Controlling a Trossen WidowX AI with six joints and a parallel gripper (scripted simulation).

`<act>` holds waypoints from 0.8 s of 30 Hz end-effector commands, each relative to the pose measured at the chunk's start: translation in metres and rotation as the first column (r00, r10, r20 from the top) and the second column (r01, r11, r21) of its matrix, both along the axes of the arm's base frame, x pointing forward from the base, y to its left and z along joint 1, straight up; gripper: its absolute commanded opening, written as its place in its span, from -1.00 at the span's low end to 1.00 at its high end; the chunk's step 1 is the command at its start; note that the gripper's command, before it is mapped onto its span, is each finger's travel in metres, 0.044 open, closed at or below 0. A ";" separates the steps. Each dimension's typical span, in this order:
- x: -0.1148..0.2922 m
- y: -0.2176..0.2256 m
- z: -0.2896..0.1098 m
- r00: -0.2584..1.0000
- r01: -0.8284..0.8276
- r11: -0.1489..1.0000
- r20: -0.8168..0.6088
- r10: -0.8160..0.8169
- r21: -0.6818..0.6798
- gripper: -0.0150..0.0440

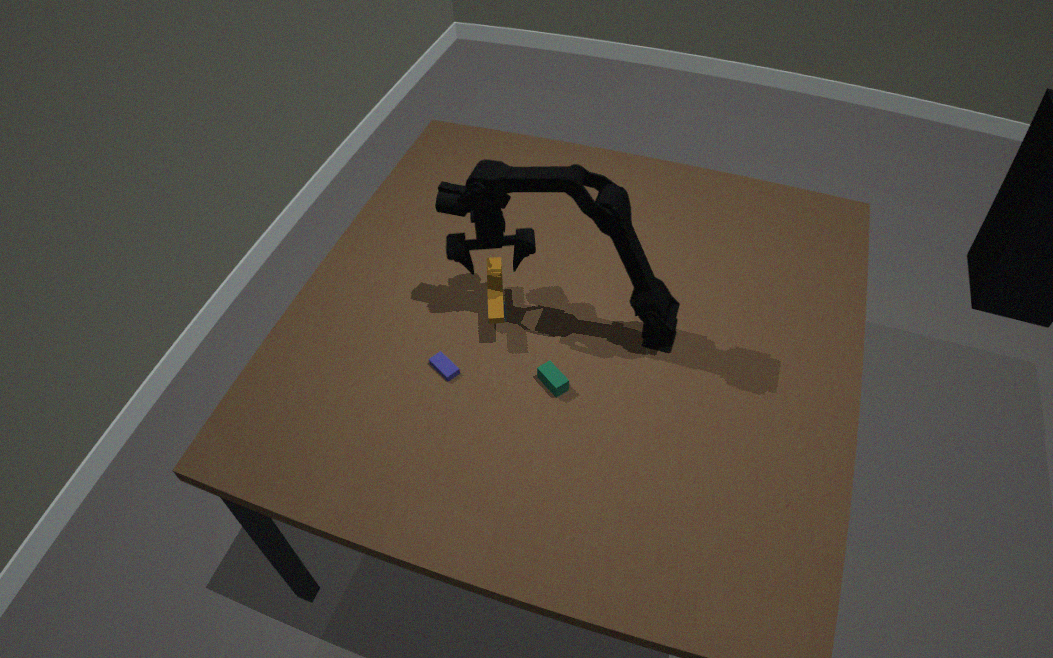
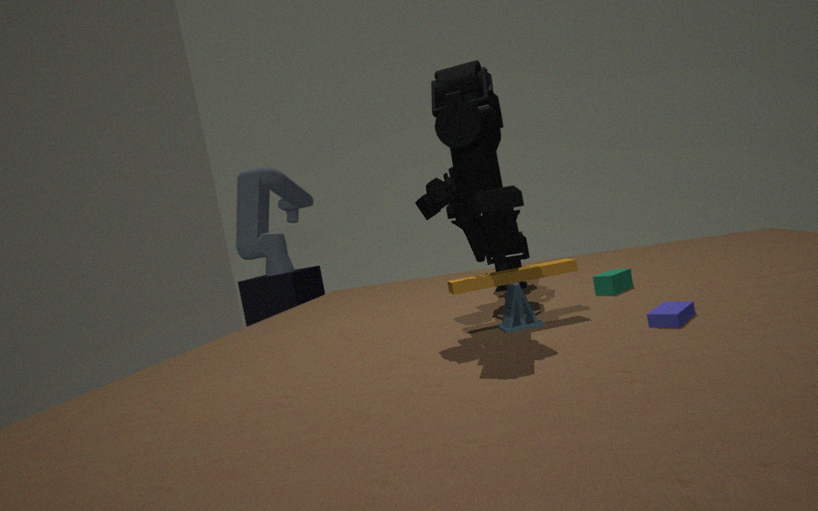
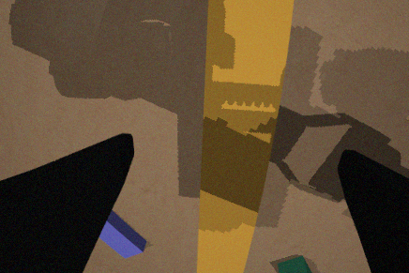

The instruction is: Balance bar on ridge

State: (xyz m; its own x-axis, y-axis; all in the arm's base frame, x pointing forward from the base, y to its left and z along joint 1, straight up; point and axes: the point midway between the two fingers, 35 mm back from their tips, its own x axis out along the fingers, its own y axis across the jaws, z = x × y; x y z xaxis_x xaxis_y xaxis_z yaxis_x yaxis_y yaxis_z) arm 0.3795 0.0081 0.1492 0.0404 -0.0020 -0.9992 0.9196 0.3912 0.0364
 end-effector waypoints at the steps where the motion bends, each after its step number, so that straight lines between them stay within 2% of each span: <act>1: -0.002 0.000 0.052 0.999 -0.001 1.000 0.052 0.001 0.001 1.00; 4: -0.006 0.000 0.069 0.998 -0.001 1.000 0.064 0.001 0.002 1.00; 24: -0.006 0.000 0.069 0.998 -0.001 1.000 0.064 0.001 0.002 1.00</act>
State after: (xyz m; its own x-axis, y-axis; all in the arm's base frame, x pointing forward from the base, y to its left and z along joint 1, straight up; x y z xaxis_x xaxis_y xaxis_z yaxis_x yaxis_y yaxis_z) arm 0.3740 0.0080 0.2178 0.1049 -0.0003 -0.9945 0.9151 0.3915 0.0964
